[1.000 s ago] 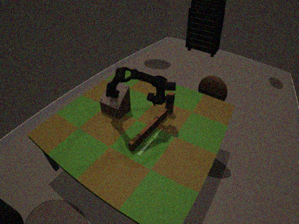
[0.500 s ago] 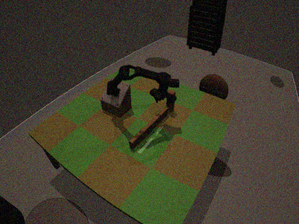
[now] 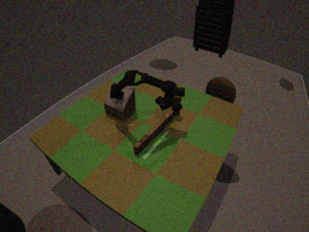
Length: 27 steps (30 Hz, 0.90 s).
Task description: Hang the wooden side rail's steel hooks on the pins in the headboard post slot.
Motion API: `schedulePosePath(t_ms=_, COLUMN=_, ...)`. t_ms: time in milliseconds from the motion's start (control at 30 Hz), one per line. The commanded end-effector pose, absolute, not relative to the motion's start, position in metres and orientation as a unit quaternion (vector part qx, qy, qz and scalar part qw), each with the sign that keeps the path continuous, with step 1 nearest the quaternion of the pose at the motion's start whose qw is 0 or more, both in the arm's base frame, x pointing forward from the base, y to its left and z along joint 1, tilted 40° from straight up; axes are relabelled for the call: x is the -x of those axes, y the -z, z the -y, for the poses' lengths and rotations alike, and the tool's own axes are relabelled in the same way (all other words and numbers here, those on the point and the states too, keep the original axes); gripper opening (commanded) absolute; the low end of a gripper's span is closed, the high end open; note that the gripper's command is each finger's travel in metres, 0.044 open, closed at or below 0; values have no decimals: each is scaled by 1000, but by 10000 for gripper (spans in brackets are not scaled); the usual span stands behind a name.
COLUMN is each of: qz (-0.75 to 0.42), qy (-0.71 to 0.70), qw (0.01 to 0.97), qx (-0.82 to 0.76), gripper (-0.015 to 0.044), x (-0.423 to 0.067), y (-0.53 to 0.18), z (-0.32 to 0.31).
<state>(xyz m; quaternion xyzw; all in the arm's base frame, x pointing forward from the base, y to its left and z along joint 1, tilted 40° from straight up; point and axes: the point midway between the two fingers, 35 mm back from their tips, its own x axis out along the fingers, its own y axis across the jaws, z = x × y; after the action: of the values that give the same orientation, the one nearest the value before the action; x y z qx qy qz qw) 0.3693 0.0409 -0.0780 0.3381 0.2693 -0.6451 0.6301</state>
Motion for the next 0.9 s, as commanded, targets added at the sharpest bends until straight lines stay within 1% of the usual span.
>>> schedulePosePath(t_ms=0, qz=-272, qy=650, qw=630, qx=-328, gripper=440, x=-365, y=86, z=-34)
schedulePosePath(t_ms=867, qz=-271, qy=650, qw=630, qx=-327, gripper=440, x=-366, y=114, z=-10)
